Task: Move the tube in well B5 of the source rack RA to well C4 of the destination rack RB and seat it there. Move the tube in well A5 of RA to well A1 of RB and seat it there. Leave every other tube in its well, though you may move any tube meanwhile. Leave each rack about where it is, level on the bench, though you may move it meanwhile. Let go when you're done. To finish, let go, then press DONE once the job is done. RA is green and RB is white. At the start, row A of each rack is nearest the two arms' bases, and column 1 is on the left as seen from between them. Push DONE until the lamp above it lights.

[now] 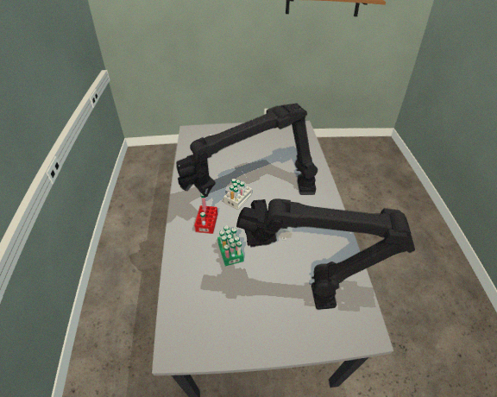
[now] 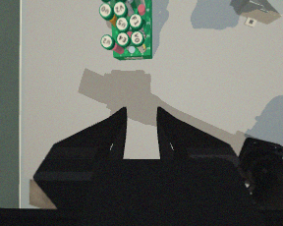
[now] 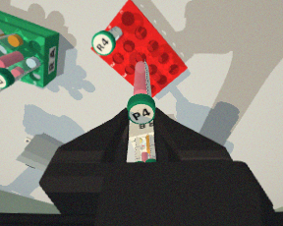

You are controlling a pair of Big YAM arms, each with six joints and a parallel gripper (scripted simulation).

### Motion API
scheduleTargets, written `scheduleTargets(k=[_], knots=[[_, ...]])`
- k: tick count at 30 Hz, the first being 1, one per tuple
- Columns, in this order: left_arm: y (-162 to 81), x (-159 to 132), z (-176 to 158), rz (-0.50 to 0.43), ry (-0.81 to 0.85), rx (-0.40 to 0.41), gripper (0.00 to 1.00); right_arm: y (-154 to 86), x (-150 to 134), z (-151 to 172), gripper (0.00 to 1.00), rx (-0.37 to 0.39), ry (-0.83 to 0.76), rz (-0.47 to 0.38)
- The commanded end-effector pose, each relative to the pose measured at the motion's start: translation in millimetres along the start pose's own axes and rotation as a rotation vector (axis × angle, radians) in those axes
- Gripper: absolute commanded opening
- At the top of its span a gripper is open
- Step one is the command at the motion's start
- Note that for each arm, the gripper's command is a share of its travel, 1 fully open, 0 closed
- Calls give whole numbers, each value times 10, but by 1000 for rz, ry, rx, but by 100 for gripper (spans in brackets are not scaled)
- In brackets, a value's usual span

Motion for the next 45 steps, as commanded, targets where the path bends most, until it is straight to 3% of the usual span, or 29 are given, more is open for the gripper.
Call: scheduleTargets(k=[1,8,12,23,27,30,45], knots=[[-121,92,60,-20,12,29,30,-63,96,-155,0,-11,3,-29],[-121,92,60,-20,12,29,30,-135,61,-76,0,-14,2,-33],[-121,92,60,-20,12,29,30,116,-3,-113,0,3,6,4],[-121,92,60,-20,12,29,30,-26,51,-103,0,-12,9,-32],[-121,92,60,-20,12,29,30,78,-3,-55,0,-3,9,-9],[-121,92,60,-20,12,29,30,-5,70,-68,0,-12,9,-32],[-121,92,60,-20,12,29,30,106,72,11,0,-6,5,-18]])
Point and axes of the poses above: on each arm, the point where the finger pads meet when closed, its own y axis out along the fingers, its own z axis across the jaws, x = y × z, the point moved 4 cm from there along -y, back along the fingers, and after that the axes turned 10 degrees about -y, right-handed, at the moved point
